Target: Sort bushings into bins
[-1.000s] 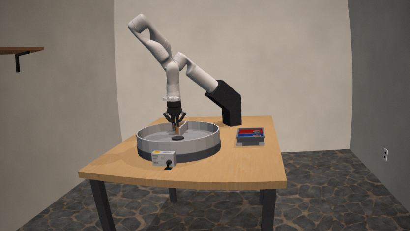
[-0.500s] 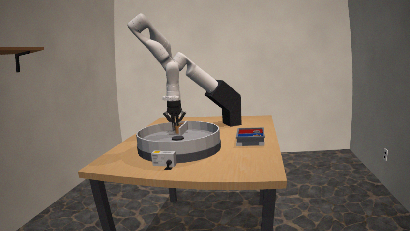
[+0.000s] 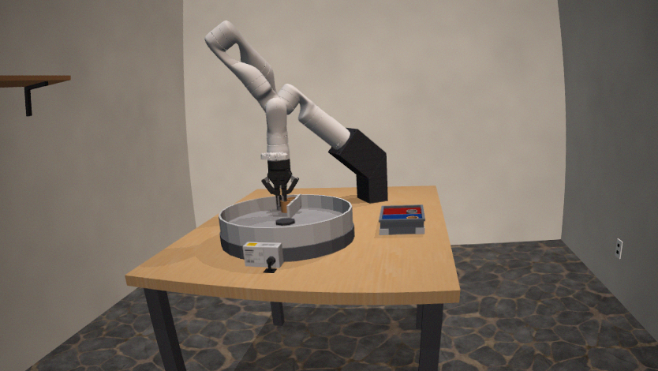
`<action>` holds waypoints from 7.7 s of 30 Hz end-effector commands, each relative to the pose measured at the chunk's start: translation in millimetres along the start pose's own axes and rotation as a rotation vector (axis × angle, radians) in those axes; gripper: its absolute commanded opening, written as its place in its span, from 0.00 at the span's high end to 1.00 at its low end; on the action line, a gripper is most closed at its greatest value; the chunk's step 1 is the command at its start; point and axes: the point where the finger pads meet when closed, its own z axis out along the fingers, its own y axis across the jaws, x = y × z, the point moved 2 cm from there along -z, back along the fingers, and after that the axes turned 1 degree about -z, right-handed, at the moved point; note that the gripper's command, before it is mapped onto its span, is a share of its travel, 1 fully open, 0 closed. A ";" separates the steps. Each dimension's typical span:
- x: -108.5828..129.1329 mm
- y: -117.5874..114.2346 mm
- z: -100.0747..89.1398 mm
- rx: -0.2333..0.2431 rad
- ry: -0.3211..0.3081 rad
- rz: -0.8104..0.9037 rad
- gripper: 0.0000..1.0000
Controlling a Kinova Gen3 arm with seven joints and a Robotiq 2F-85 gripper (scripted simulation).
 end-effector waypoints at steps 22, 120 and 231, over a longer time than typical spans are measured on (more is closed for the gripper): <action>-1.6 -0.5 -8.1 0.002 -0.002 -0.003 1.00; -0.4 -0.4 -34.3 0.002 0.000 -0.002 1.00; 7.7 -382.1 -88.3 0.002 -0.002 -0.003 1.00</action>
